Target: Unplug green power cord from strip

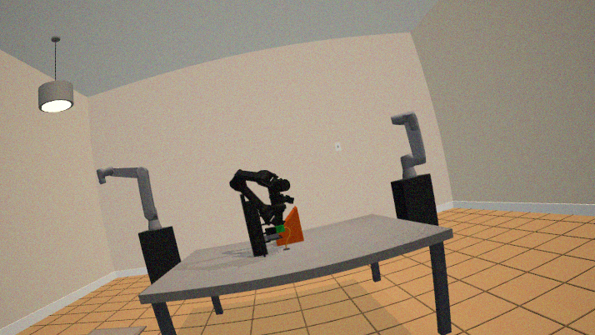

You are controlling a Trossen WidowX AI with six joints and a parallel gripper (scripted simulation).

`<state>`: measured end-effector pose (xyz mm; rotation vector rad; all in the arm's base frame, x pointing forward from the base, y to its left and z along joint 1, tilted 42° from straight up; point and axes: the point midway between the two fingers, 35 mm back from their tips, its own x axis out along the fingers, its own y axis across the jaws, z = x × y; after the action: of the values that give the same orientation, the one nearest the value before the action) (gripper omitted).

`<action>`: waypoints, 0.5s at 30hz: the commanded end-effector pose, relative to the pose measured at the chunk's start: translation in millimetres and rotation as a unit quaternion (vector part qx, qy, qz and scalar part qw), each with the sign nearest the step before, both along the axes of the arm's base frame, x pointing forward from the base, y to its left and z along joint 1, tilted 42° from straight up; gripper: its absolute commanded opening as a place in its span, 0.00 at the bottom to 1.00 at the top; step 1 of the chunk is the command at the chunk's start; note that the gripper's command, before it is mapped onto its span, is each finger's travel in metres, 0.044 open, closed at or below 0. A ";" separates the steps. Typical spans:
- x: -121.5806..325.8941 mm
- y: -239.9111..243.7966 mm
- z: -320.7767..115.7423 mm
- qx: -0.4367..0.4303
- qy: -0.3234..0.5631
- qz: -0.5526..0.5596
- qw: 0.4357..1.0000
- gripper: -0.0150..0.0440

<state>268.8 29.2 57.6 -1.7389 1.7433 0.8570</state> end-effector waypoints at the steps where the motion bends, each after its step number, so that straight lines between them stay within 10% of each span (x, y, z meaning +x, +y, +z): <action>1: 0.4 -6.3 5.3 -0.002 0.001 0.002 1.000 0.53; 15: 0.5 -17.0 11.6 -0.002 0.001 0.002 1.000 0.53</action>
<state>269.8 15.0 70.0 -1.7384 1.7428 0.8538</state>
